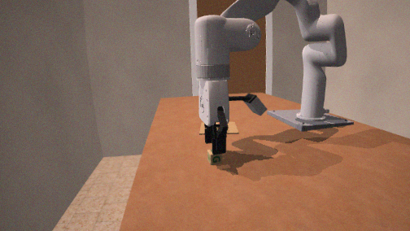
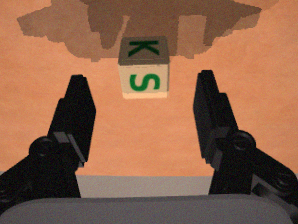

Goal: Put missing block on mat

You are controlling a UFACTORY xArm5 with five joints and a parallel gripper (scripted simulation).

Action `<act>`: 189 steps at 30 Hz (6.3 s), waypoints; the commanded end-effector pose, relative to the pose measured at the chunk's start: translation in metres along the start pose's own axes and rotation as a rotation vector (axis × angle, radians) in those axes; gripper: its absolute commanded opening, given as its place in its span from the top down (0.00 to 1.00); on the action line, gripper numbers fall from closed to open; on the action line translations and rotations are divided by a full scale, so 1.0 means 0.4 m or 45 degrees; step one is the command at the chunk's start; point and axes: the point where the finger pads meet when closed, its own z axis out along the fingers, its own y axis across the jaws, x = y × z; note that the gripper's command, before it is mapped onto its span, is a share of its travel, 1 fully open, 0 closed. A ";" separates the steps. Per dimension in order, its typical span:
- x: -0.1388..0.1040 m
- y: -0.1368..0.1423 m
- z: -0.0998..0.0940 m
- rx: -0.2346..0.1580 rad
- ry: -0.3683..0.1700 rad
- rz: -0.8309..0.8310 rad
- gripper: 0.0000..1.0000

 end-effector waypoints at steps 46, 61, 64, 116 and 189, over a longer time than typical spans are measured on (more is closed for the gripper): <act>-0.003 0.001 -0.004 -0.002 -0.005 0.000 0.31; -0.003 0.001 -0.004 -0.002 -0.005 0.000 0.31; -0.003 0.001 -0.004 -0.002 -0.005 0.000 0.31; -0.004 0.001 0.076 -0.002 -0.005 0.000 0.31; -0.004 0.001 0.081 -0.002 -0.005 0.000 0.73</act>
